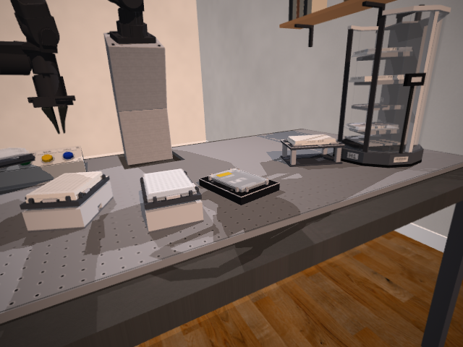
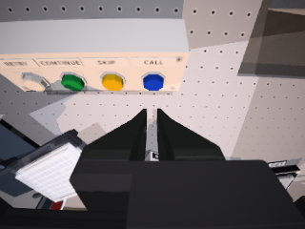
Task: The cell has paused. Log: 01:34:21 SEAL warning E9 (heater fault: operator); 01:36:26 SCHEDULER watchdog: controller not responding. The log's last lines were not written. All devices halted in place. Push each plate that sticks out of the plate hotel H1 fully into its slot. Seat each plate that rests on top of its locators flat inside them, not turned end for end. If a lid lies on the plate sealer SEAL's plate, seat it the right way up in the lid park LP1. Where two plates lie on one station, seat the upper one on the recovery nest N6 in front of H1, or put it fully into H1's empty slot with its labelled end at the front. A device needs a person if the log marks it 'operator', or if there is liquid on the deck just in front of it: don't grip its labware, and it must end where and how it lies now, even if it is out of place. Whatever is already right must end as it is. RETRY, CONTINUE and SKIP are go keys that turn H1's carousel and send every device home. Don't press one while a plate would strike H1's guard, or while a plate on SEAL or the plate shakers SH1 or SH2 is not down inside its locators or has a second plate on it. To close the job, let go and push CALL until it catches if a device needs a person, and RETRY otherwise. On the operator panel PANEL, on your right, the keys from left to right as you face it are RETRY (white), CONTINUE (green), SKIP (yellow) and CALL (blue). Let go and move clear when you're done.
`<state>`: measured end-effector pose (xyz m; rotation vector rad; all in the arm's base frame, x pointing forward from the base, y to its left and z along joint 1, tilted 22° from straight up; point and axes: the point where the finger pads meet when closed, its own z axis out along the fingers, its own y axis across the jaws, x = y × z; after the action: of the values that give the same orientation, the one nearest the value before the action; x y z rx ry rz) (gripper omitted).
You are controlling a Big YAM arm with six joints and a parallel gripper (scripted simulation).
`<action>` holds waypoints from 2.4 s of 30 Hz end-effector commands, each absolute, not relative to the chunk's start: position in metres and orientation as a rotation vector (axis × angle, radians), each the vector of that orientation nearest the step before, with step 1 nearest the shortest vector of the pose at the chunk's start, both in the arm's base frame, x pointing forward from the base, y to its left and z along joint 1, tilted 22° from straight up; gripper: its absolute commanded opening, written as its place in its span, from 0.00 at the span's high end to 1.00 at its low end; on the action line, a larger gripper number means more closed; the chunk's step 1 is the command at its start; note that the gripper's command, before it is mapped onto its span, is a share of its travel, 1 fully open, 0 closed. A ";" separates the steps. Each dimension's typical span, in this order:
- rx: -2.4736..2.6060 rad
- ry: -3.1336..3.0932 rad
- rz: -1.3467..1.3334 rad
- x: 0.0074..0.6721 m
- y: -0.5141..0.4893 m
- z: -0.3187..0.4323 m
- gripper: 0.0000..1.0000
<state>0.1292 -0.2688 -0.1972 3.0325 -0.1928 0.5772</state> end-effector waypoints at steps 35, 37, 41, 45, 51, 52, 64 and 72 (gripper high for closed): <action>3.034 -0.194 0.576 0.147 -0.270 -0.236 1.00; 3.032 -0.203 0.576 0.146 -0.271 -0.238 1.00; 3.034 -0.194 0.577 0.150 -0.270 -0.243 1.00; 3.032 -0.202 0.576 0.150 -0.271 -0.248 1.00; 3.024 -0.198 0.581 0.153 -0.275 -0.249 1.00; 3.038 -0.201 0.573 0.148 -0.268 -0.247 1.00; 3.026 -0.197 0.580 0.154 -0.274 -0.252 1.00; 3.034 -0.195 0.577 0.154 -0.270 -0.256 1.00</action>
<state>0.1509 -0.2719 -0.2505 3.0315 -0.1962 0.5783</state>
